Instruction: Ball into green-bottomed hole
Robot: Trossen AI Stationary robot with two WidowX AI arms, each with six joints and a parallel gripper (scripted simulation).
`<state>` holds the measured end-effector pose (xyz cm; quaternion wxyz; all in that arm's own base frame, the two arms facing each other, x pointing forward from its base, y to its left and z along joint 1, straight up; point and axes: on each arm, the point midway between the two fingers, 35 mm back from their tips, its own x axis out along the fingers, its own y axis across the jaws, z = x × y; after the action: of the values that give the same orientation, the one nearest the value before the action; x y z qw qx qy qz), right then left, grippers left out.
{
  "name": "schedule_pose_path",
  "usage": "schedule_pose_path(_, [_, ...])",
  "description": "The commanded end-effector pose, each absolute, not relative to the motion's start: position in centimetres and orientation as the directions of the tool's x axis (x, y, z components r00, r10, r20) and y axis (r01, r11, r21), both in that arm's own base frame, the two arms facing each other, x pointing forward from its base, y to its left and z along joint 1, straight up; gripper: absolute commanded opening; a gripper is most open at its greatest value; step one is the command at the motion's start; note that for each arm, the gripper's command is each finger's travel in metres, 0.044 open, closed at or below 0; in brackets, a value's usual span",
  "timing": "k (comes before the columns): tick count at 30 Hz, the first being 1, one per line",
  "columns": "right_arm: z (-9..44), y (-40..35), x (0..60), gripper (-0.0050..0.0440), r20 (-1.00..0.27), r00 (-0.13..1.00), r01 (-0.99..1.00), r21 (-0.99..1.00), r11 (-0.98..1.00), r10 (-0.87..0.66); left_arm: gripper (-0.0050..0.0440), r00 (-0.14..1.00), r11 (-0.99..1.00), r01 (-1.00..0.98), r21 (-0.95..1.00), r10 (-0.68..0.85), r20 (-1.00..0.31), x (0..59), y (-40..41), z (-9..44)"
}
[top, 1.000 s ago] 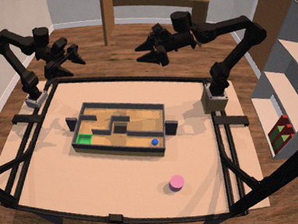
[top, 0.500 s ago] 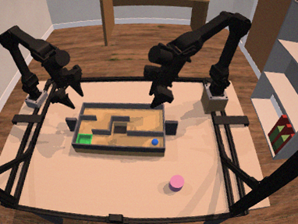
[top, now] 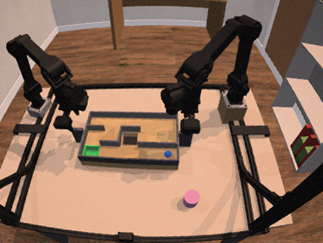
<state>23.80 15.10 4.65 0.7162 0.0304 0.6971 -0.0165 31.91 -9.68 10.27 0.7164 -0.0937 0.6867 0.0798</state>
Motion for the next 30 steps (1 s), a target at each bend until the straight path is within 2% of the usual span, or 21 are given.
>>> schedule_pose_path(1, [4.6,15.4,23.5,0.0400,-1.000,0.000,0.073,0.003,0.997,0.003,0.0400,0.000,0.967,-0.255,-0.003,-0.003,-1.000,31.7,-9.9,9.9])
schedule_pose_path(30, [1.3,15.6,23.7,0.0400,-1.000,0.000,0.072,0.002,0.997,0.002,0.0400,0.000,0.967,-0.253,-0.002,-0.002,-1.000,31.9,-10.0,6.6])
